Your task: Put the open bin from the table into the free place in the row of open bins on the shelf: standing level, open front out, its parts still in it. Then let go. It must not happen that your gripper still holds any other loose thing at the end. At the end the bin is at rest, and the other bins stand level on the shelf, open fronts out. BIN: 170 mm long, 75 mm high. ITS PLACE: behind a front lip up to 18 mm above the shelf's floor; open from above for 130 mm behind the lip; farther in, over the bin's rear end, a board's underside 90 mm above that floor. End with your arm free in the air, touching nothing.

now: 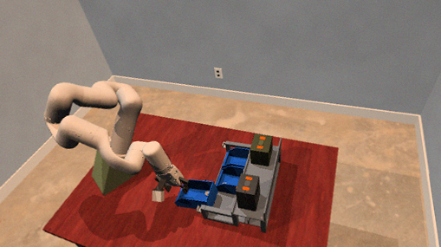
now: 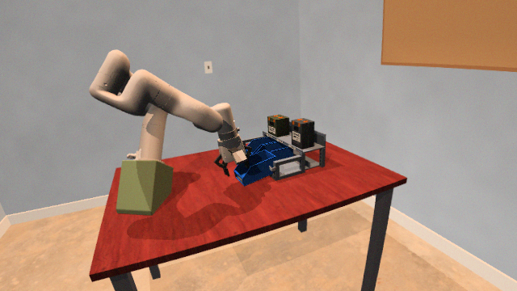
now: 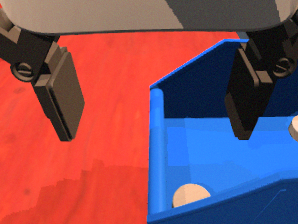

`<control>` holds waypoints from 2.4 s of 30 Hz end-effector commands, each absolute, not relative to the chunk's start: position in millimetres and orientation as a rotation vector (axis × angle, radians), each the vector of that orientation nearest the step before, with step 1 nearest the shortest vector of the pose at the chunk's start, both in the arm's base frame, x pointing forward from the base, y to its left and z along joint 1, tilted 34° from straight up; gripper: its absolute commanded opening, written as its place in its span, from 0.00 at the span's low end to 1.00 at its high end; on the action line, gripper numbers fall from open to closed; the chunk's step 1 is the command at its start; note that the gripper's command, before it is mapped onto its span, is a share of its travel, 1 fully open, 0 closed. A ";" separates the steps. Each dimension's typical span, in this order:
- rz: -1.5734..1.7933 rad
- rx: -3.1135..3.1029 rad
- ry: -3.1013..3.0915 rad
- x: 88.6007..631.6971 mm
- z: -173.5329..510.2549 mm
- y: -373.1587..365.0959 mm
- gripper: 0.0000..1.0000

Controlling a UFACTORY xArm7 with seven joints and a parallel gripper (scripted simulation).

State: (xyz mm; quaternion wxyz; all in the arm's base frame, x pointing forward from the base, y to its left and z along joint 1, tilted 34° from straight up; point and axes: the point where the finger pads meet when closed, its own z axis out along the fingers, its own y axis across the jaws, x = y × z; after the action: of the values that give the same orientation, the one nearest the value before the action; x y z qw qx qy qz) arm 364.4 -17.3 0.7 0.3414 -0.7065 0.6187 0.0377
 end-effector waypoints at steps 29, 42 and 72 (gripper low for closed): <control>0.095 -1.838 1.610 368.3 -3.8 -14.4 1.00; 0.095 -1.838 1.610 372.1 -11.2 -9.1 1.00; 0.095 -1.838 1.610 373.6 -14.1 -7.0 1.00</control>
State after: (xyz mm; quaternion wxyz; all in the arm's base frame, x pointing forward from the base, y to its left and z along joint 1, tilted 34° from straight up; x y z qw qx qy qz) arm 373.0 -6.0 -14.8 0.3414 -0.7066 0.6187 0.0377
